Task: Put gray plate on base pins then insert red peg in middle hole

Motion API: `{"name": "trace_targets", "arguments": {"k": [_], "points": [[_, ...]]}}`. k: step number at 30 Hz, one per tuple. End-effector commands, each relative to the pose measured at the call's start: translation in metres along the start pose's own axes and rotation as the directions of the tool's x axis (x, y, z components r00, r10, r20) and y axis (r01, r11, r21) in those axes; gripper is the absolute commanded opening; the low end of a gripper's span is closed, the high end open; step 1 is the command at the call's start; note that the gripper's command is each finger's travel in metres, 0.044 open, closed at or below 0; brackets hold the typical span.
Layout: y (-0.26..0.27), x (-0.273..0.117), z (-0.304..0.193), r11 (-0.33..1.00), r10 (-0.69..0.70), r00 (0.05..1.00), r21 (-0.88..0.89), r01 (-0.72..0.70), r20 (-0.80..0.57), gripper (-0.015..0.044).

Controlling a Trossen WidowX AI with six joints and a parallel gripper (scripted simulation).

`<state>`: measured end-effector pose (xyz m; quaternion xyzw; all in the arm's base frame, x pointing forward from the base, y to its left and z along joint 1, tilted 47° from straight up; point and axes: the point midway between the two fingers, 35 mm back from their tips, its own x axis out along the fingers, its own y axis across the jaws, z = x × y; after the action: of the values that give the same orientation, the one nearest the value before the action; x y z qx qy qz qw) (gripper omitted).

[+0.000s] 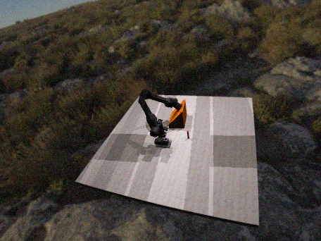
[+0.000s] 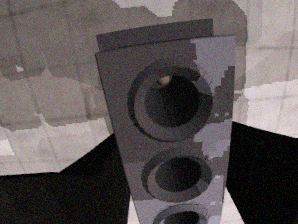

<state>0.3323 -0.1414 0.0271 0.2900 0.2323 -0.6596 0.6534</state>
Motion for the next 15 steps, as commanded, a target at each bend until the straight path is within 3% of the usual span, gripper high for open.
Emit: {"name": "trace_targets", "arguments": {"k": [1,13,15], "points": [[0.0002,-0.0004,0.0004,1.0,0.001,1.0,0.003,-0.001,0.0,0.0105],[0.0002,-0.0004,0.0004,1.0,0.001,1.0,0.003,-0.001,0.0,0.042],[0.0002,-0.0004,0.0004,1.0,0.001,1.0,0.003,-0.001,0.0,0.044]]}}
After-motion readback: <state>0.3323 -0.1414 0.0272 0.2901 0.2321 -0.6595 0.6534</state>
